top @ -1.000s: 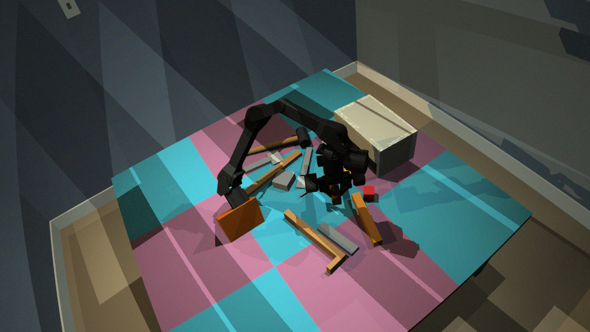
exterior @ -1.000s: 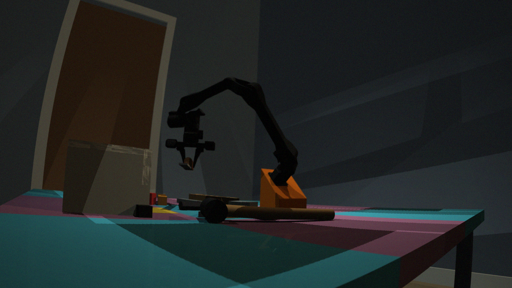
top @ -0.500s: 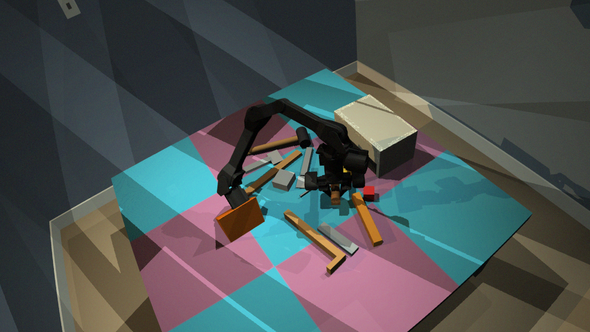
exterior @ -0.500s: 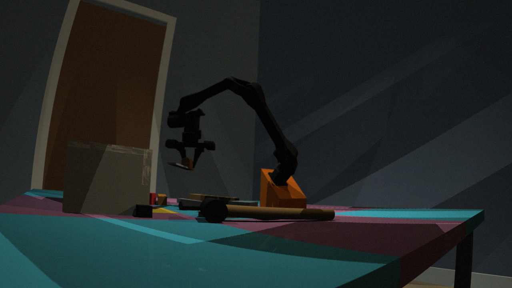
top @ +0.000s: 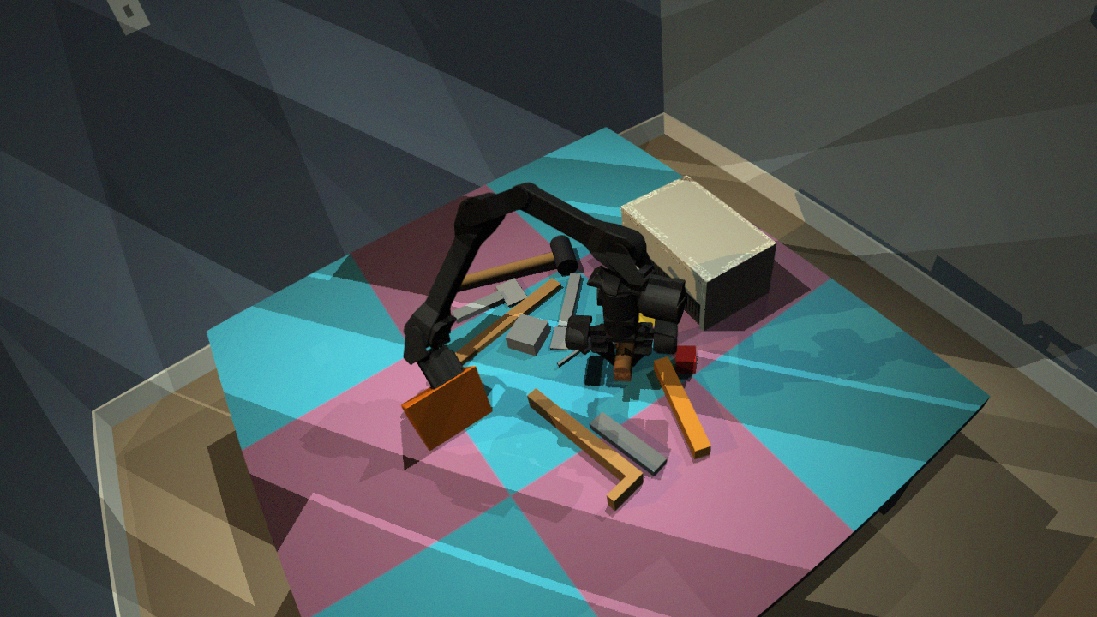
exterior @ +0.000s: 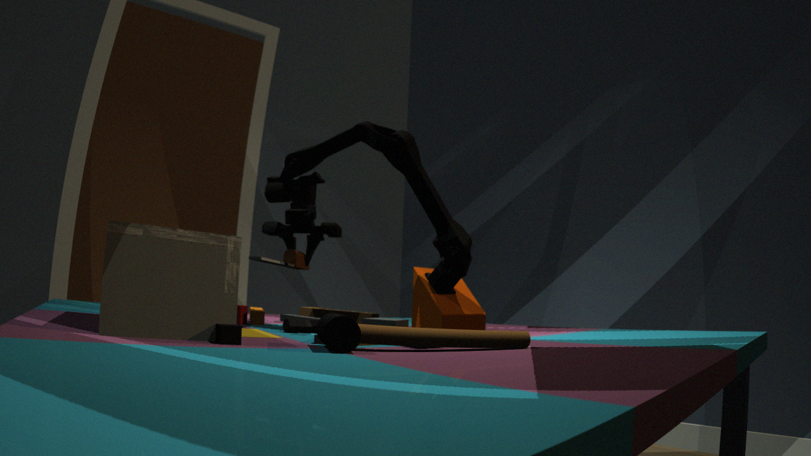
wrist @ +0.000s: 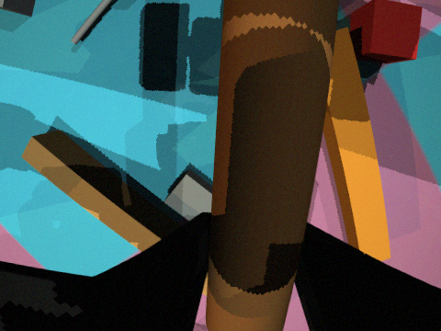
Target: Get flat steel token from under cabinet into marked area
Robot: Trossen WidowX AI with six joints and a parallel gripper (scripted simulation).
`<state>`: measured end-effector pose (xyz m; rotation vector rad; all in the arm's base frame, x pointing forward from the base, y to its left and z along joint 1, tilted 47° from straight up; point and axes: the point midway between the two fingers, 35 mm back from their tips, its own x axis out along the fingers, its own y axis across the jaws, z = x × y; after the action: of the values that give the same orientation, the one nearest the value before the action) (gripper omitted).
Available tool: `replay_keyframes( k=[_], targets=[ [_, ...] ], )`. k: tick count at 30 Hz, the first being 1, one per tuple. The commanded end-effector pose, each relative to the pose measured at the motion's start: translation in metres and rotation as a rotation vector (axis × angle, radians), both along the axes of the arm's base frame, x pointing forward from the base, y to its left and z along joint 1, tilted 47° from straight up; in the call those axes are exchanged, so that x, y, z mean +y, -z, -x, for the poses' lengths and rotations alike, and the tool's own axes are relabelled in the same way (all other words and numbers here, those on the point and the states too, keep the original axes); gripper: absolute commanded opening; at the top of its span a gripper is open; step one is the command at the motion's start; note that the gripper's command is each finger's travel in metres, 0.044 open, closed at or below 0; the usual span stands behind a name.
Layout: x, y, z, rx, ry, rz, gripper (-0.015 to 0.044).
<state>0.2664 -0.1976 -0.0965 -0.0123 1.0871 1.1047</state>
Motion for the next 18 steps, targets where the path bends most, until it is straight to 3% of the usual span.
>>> replay_keyframes(
  k=[1, 18],
  targets=[
    [-0.0012, -0.0012, -0.0001, 0.021, 0.033, -0.005, 0.0000],
    [-0.0012, -0.0012, 0.0000, 0.115, 0.128, -0.008, 0.0000]
  ],
)
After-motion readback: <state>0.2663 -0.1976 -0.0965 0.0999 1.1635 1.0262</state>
